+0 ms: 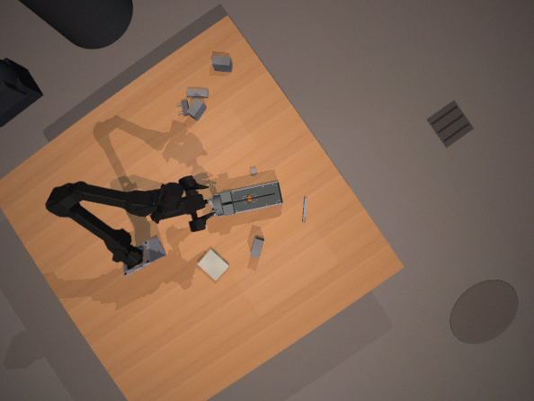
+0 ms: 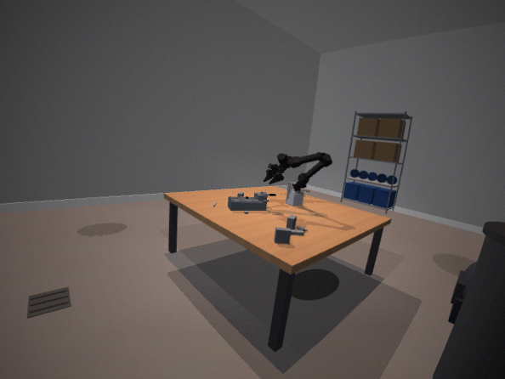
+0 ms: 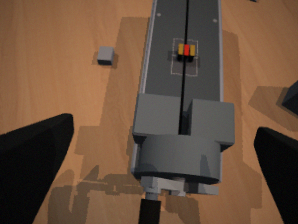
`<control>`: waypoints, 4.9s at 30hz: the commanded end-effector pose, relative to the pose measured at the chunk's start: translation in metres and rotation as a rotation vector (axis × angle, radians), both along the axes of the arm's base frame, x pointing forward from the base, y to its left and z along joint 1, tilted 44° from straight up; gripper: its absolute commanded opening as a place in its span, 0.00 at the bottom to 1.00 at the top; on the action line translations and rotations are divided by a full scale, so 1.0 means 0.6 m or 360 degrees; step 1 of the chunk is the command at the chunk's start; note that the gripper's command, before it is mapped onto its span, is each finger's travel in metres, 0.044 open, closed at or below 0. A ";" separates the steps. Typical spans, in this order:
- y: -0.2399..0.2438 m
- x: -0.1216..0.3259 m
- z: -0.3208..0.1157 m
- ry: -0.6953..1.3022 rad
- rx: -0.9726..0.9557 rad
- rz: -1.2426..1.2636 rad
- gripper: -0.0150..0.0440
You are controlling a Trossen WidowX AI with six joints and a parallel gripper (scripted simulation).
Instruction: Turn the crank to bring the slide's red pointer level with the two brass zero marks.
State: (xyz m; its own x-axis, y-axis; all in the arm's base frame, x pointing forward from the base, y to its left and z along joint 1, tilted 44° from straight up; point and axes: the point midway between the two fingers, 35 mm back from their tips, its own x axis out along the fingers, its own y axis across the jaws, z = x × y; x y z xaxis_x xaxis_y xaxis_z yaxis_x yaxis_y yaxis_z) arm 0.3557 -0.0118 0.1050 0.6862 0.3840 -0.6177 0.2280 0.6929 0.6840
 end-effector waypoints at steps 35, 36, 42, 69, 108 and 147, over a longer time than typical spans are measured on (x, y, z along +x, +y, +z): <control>-0.003 0.144 -0.151 -0.0206 0.0000 0.0200 1.00; -0.003 0.144 -0.151 -0.0206 0.0000 0.0200 1.00; -0.003 0.144 -0.151 -0.0206 0.0000 0.0200 1.00; -0.003 0.144 -0.151 -0.0206 0.0000 0.0200 0.33; -0.003 0.143 -0.151 -0.0207 0.0000 0.0207 0.96; -0.003 0.143 -0.151 -0.0207 0.0001 0.0208 0.48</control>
State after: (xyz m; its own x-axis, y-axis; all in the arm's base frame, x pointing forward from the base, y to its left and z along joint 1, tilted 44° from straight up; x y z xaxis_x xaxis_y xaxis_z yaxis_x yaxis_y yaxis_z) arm 0.4416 -0.0135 0.0145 0.7047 0.4759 -0.5263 0.0451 0.7102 0.7026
